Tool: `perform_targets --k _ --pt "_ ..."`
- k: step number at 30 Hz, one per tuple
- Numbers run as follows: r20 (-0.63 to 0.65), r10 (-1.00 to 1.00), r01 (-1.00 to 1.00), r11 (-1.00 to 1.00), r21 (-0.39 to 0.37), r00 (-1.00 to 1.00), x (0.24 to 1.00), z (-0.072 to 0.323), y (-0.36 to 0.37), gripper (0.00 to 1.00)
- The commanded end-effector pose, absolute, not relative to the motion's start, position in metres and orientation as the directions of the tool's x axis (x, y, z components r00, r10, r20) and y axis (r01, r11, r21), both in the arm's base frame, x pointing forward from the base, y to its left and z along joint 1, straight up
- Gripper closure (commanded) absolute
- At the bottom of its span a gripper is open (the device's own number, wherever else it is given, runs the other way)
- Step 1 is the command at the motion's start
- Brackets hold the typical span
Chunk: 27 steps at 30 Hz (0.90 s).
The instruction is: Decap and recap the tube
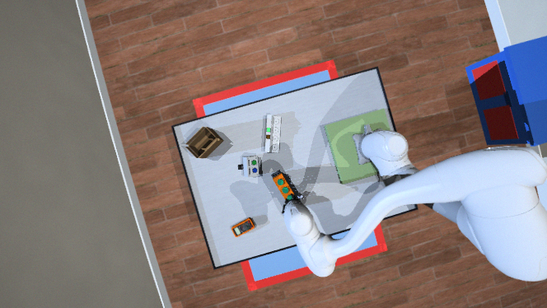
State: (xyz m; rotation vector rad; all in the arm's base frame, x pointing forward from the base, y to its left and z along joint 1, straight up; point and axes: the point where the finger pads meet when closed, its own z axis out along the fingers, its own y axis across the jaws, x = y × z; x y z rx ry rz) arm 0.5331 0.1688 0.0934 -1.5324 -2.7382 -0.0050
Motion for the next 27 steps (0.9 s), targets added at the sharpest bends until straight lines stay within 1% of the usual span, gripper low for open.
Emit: perform_targets --k 1,7,9,14,20,21,27 --pt "-0.004 0.943 0.943 0.331 0.001 -0.331 0.5331 0.0925 0.1701 0.7" --pt "-0.003 0.999 0.999 0.038 0.003 -0.038 0.5335 0.0924 0.1702 0.7" --pt "-0.003 0.999 0.999 0.038 0.003 -0.038 0.5335 0.0924 0.1702 0.7" --pt "-0.002 0.978 0.978 -0.208 0.004 0.208 0.5336 0.0923 0.1701 0.7" --pt "0.0 0.978 0.978 -0.209 0.001 0.209 0.5333 0.093 0.1698 0.7" --pt "-0.003 0.978 0.978 -0.208 0.003 0.208 0.5332 0.0899 0.1701 0.59" --pt "0.0 0.978 0.978 -0.209 0.001 0.209 0.5333 0.0919 0.1697 0.59"
